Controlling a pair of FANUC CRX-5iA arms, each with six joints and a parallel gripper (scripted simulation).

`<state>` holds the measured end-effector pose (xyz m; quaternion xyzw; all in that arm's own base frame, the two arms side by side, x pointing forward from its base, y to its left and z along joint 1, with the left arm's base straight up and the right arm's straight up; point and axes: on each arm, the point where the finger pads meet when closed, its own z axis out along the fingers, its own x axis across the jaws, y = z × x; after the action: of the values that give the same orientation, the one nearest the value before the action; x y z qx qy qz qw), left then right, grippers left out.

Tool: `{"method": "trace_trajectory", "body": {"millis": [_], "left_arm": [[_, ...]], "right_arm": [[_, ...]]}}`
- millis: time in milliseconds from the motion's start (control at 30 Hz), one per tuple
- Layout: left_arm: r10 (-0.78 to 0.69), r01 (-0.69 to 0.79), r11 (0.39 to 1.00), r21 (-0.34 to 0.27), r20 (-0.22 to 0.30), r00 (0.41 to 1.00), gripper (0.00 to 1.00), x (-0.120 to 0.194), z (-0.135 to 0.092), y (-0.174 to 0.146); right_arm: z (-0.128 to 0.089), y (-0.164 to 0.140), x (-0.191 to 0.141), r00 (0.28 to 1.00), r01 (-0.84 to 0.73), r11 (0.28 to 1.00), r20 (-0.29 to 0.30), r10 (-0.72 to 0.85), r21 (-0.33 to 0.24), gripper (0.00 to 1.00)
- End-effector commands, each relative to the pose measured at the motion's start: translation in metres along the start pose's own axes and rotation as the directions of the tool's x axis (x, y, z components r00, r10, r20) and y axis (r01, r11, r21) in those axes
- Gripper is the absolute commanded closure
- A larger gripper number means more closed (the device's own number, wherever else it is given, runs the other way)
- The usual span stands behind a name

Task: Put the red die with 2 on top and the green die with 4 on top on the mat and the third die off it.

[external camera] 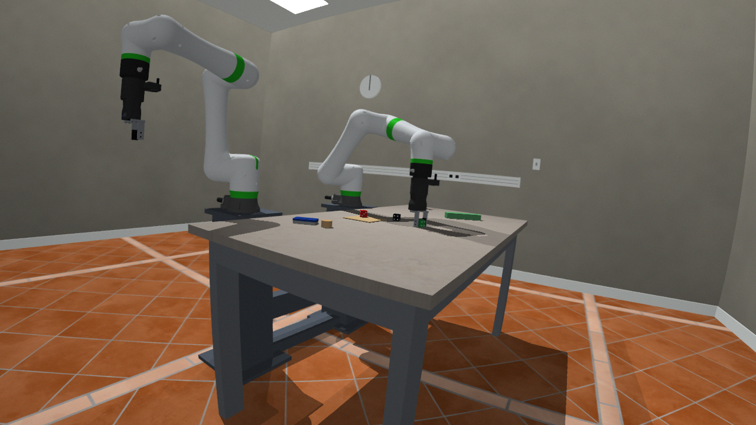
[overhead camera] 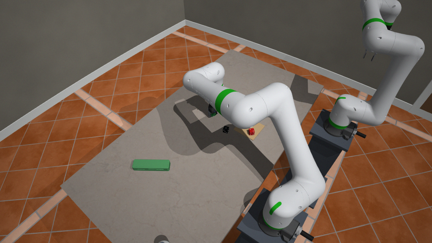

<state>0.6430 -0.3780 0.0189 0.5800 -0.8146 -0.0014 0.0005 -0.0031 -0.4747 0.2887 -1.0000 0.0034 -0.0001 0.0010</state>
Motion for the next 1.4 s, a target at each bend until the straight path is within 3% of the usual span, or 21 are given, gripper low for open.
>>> {"method": "trace_trajectory", "body": {"millis": [0,600,633,1367], "left_arm": [[0.000,0.000,1.000,0.003,-0.001,1.000,0.13,0.0003,-0.0006,-0.0008],[0.000,0.000,1.000,0.003,-0.001,1.000,0.13,0.0003,-0.0006,-0.0008],[0.000,0.000,1.000,0.003,-0.001,1.000,0.43,0.0003,-0.0006,-0.0008],[0.000,0.000,1.000,0.003,-0.001,1.000,0.43,0.0003,-0.0006,-0.0008]], "right_arm": [[-0.0009,0.0003,-0.0002,1.000,0.000,1.000,0.000,0.000,-0.002,0.00],[-0.0009,0.0003,-0.0002,1.000,0.000,1.000,0.000,0.000,-0.002,0.00],[-0.0009,0.0003,-0.0002,1.000,0.000,1.000,0.000,0.000,-0.002,0.00],[-0.0009,0.0003,-0.0002,1.000,0.000,1.000,0.000,0.000,-0.002,0.00]]}}
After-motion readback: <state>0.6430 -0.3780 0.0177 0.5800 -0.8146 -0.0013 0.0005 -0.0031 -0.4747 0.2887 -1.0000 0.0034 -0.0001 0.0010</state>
